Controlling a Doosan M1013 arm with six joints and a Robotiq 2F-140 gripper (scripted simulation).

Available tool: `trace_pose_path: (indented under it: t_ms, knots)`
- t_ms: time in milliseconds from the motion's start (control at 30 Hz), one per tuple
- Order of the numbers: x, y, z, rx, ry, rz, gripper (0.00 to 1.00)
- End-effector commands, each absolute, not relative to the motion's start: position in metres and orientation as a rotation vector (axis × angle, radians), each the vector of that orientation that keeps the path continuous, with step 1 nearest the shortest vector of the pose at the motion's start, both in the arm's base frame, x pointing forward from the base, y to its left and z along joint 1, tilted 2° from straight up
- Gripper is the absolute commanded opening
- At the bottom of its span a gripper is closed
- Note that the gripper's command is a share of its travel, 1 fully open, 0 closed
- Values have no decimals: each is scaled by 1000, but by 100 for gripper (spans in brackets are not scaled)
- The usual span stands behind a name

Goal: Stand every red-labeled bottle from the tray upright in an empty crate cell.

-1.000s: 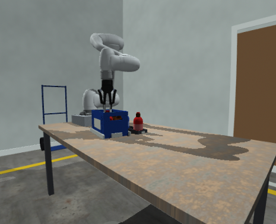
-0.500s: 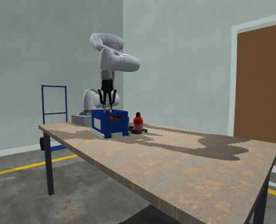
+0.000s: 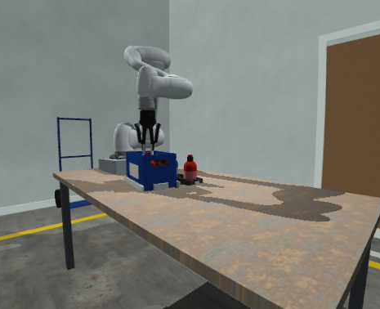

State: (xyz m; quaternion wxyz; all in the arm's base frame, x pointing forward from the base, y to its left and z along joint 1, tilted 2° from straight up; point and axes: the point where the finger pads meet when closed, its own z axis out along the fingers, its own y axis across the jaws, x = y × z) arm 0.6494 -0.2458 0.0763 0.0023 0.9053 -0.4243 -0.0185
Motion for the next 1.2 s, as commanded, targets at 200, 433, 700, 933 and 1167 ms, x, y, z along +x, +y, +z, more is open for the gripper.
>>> trace_pose_path:
  t_ms: [200, 433, 700, 933, 1167]
  knots:
    - [649, -246, 75, 2840, -1331, -58, 0]
    - [649, -246, 73, 2840, -1331, -58, 0]
    - [649, -246, 70, 2840, -1331, -58, 0]
    - [649, -246, 67, 2840, -1331, -58, 0]
    - [649, -246, 64, 2840, -1331, -58, 0]
